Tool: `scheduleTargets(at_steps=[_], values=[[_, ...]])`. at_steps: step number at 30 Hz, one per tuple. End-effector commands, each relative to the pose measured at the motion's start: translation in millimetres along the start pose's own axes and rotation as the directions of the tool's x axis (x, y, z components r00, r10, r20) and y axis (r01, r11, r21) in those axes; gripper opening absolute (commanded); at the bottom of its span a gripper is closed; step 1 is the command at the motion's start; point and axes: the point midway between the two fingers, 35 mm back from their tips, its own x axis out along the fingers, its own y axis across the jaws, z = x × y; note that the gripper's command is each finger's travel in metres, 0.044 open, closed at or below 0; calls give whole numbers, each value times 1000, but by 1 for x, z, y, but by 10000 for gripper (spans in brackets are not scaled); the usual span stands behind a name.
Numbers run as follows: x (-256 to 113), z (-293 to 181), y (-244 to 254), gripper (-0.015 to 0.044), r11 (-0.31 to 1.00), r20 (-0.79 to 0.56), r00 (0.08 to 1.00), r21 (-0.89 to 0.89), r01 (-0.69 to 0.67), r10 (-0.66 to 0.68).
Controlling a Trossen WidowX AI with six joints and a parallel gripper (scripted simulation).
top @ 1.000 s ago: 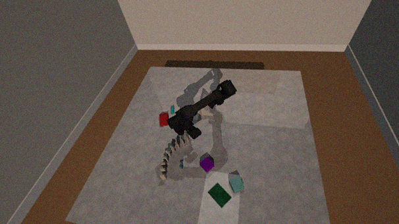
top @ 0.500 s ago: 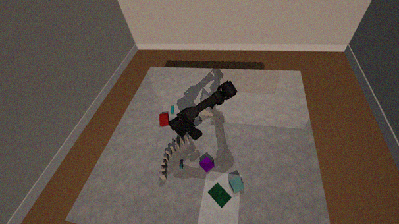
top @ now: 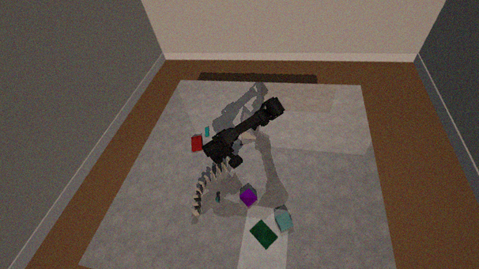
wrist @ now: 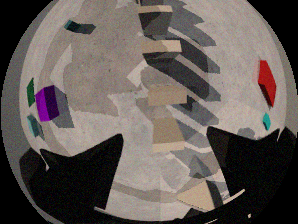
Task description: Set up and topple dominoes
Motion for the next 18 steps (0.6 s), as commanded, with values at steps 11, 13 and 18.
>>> scheduleTargets(at_steps=[11,13,18], values=[[-128,0,-1,440,1000,3,1000,-2,4,-4],[-128,0,-1,440,1000,3,1000,-2,4,-4],[-115,-7,-1,309,943,3,1000,-333,4,-3]])
